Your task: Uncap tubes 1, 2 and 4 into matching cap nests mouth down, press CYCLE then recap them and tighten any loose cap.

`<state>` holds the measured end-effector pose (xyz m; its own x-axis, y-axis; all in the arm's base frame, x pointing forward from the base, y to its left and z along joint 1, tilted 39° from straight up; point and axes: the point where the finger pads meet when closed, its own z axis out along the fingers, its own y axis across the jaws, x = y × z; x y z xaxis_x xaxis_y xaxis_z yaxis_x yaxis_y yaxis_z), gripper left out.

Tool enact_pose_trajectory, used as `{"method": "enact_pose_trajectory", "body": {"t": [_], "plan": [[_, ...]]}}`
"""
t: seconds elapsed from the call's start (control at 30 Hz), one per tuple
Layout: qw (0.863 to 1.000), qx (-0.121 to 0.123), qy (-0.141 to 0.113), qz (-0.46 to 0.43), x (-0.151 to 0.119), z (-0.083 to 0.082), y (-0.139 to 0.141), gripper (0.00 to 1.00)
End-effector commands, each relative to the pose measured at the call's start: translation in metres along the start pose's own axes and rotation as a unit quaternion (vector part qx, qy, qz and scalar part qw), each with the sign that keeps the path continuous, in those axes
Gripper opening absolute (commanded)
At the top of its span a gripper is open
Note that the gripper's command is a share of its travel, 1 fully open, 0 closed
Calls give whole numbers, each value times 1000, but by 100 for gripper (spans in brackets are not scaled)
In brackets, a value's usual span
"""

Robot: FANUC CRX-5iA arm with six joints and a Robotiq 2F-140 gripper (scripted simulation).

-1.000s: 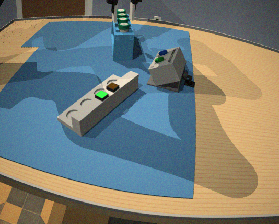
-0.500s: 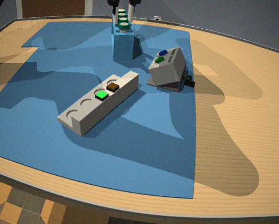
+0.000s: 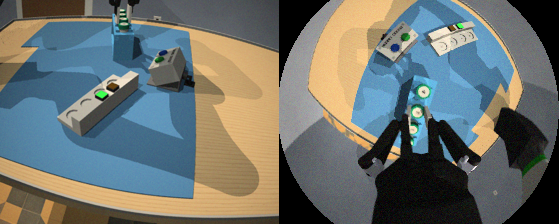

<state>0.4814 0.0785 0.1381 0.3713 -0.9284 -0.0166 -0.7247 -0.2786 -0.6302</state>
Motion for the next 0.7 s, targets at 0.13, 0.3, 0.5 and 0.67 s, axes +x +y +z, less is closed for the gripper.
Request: {"method": "enact_pose_trajectory", "body": {"t": [0.13, 0.3, 0.5, 0.67], "plan": [[998, 0, 0, 68, 0, 0, 0, 0], [993, 0, 0, 117, 0, 0, 0, 0], [988, 0, 0, 157, 0, 0, 0, 0], [979, 0, 0, 206, 0, 0, 0, 0]]}}
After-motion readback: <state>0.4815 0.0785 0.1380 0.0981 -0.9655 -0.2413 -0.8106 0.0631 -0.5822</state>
